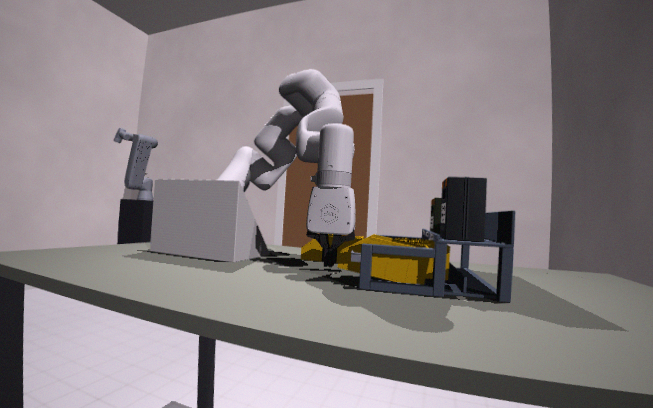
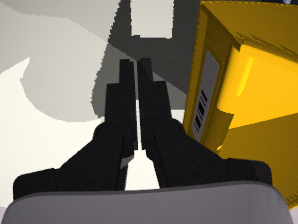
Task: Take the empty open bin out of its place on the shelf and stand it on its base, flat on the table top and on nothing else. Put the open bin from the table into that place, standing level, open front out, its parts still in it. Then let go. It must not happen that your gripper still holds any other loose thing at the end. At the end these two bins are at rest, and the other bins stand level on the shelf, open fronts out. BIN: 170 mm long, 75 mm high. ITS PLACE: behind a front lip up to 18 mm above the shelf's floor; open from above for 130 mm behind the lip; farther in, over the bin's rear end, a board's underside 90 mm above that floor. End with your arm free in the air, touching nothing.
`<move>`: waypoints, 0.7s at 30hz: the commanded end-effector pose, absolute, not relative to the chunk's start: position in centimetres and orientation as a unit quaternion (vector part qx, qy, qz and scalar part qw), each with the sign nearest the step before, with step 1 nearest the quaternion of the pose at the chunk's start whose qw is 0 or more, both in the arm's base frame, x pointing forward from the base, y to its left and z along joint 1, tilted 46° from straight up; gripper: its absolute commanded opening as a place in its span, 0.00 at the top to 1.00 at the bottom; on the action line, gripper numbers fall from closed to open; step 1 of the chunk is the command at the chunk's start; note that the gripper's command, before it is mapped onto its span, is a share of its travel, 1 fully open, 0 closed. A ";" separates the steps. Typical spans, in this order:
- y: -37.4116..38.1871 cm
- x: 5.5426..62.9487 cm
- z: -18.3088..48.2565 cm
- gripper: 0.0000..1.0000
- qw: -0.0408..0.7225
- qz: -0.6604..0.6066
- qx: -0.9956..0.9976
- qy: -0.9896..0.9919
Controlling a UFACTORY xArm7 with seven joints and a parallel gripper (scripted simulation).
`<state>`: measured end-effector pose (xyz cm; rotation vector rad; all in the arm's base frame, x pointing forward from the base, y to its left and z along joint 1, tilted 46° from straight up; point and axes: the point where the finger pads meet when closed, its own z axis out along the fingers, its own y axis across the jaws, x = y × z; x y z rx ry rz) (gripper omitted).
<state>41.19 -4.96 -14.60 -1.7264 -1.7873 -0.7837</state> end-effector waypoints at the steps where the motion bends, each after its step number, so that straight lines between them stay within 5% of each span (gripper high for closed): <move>1: -5.2 41.3 -14.6 1.00 0.263 -0.290 -0.640 -0.661; 21: -5.3 41.8 -14.5 1.00 0.263 -0.290 -0.640 -0.661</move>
